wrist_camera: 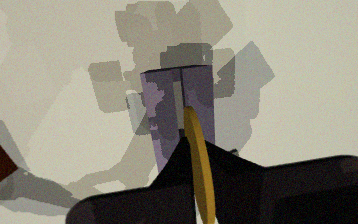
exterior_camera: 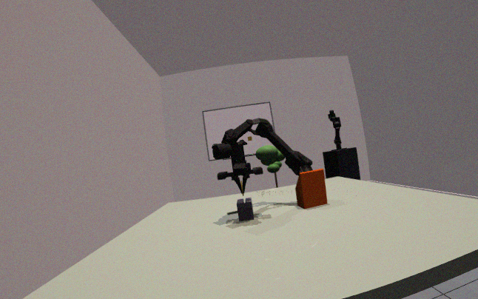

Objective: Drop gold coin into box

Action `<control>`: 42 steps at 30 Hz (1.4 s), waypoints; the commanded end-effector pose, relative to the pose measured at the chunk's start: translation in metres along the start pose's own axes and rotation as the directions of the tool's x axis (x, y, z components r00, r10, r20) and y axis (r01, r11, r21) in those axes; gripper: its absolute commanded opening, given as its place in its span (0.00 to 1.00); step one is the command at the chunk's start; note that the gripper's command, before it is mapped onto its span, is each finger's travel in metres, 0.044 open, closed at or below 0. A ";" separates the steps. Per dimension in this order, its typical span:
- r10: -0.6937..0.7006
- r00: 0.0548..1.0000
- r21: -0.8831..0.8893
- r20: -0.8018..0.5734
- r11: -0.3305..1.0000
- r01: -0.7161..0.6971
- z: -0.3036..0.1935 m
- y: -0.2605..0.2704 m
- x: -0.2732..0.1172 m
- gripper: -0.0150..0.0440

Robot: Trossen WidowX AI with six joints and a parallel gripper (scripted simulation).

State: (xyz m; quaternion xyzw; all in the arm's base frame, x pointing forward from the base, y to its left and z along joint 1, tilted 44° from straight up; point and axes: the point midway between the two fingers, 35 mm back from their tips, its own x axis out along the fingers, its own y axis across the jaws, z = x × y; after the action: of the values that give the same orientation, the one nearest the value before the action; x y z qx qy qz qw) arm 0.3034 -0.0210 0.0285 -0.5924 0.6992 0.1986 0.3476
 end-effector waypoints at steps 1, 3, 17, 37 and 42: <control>-0.001 1.000 -0.003 0.000 1.000 0.001 0.000 0.000 0.002 0.25; -0.001 1.000 -0.005 0.000 1.000 0.001 0.000 0.000 0.003 0.25; -0.001 1.000 -0.005 0.000 1.000 0.001 0.000 0.001 0.009 0.25; -0.001 1.000 -0.007 0.000 1.000 0.001 -0.001 0.002 0.017 0.25; -0.001 1.000 -0.002 0.003 1.000 0.001 0.000 0.001 0.017 0.30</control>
State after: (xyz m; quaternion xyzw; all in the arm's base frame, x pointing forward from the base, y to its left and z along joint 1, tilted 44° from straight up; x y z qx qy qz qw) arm 0.3014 -0.0329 0.0162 -0.5925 0.6983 0.2002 0.3481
